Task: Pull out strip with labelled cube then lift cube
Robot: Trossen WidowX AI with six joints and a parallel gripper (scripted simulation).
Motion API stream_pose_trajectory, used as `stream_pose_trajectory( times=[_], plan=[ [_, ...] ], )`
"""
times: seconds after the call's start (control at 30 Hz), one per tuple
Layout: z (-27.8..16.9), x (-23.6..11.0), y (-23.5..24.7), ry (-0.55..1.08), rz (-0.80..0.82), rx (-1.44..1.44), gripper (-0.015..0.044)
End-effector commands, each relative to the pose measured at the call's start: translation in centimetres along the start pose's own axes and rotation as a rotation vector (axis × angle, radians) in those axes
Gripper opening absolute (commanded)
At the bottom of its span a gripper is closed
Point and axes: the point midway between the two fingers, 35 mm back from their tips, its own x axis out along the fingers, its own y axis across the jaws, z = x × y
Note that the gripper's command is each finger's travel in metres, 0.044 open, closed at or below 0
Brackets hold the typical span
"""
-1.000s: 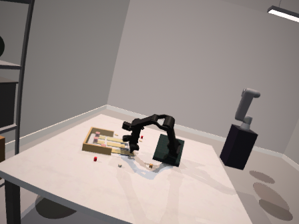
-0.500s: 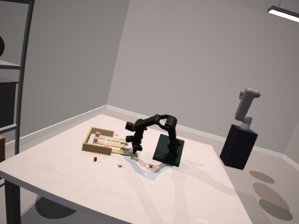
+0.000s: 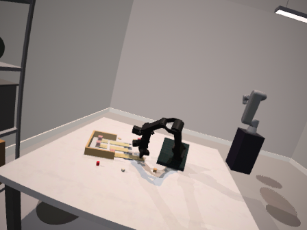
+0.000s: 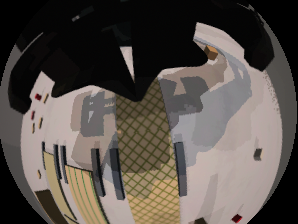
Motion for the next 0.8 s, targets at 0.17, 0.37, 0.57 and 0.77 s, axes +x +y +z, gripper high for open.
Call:
stream_pose_trajectory(
  times=[0.17, 0.37, 0.57, 0.77],
  plan=[
    [-2.0, 0.4, 0.1, 0.019, 0.005, 0.008, 0.0000],
    [-3.0, 0.3, 0.1, 0.020, 0.005, 0.009, 0.0000],
    [-3.8, 0.3, 0.2, 0.020, 0.005, 0.009, 0.0000],
    [-4.7, 0.3, 0.2, 0.020, 0.005, 0.009, 0.0000]
  ],
)
